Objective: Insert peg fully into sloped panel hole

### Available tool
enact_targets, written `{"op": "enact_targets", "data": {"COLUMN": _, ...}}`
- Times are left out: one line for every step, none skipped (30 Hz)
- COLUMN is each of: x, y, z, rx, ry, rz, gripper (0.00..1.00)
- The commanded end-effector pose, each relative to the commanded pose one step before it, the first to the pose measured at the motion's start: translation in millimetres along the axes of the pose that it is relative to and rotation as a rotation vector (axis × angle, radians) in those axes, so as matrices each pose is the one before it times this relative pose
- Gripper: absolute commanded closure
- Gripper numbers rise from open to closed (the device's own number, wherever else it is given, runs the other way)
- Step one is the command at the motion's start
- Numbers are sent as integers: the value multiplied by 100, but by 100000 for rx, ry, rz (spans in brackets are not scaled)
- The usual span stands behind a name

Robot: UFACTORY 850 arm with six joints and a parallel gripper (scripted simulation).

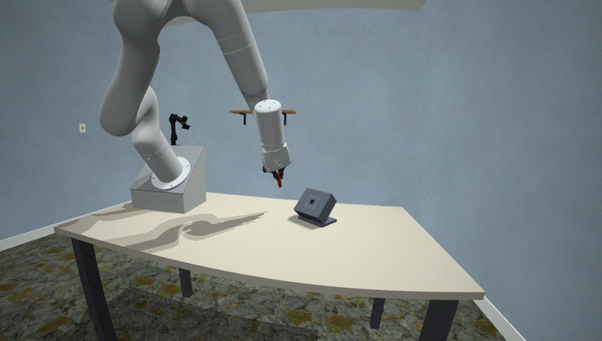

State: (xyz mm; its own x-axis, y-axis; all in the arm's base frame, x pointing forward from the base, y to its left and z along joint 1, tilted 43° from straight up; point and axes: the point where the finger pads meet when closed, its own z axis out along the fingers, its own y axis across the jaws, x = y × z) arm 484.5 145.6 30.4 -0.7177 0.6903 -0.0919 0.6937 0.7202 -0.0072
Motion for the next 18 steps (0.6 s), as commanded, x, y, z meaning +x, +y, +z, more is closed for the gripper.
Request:
{"op": "enact_targets", "data": {"x": -612, "y": 427, "z": -672, "rx": -4338, "ry": 261, "rz": 9242, "gripper": 100}}
{"op": "enact_targets", "data": {"x": -139, "y": 95, "z": -138, "rx": -924, "ry": 61, "rz": 2046, "gripper": 100}}
{"op": "enact_targets", "data": {"x": -141, "y": 98, "z": -139, "rx": -925, "ry": 59, "rz": 2046, "gripper": 100}}
{"op": "enact_targets", "data": {"x": -143, "y": 102, "z": -140, "rx": -925, "ry": 57, "rz": 2047, "gripper": 100}}
{"op": "enact_targets", "data": {"x": -145, "y": 105, "z": -141, "rx": -926, "ry": 55, "rz": 2047, "gripper": 100}}
{"op": "enact_targets", "data": {"x": -147, "y": 109, "z": -142, "rx": -927, "ry": 53, "rz": 2047, "gripper": 100}}
{"op": "enact_targets", "data": {"x": -149, "y": 113, "z": -143, "rx": -928, "ry": 51, "rz": 2047, "gripper": 100}}
{"op": "enact_targets", "data": {"x": -150, "y": 117, "z": -143, "rx": -929, "ry": 49, "rz": 2047, "gripper": 100}}
{"op": "enact_targets", "data": {"x": -152, "y": 121, "z": -144, "rx": -930, "ry": 47, "rz": 2047, "gripper": 100}}
{"op": "enact_targets", "data": {"x": -154, "y": 124, "z": -145, "rx": -931, "ry": 45, "rz": 2046, "gripper": 100}}
{"op": "enact_targets", "data": {"x": -155, "y": 128, "z": -146, "rx": -932, "ry": 43, "rz": 2046, "gripper": 100}}
{"op": "enact_targets", "data": {"x": 0, "y": 0, "z": 0, "rx": 0, "ry": 0, "rz": 0, "gripper": 100}}
{"op": "enact_targets", "data": {"x": 0, "y": 0, "z": 0, "rx": 0, "ry": 0, "rz": 0, "gripper": 100}}
{"op": "enact_targets", "data": {"x": -157, "y": 132, "z": -146, "rx": -933, "ry": 41, "rz": 2046, "gripper": 100}}
{"op": "enact_targets", "data": {"x": -158, "y": 136, "z": -147, "rx": -935, "ry": 40, "rz": 2045, "gripper": 100}}
{"op": "enact_targets", "data": {"x": -160, "y": 140, "z": -148, "rx": -936, "ry": 38, "rz": 2045, "gripper": 100}}
{"op": "enact_targets", "data": {"x": -161, "y": 145, "z": -148, "rx": -938, "ry": 36, "rz": 2044, "gripper": 100}}
{"op": "enact_targets", "data": {"x": -162, "y": 149, "z": -149, "rx": -939, "ry": 35, "rz": 2043, "gripper": 100}}
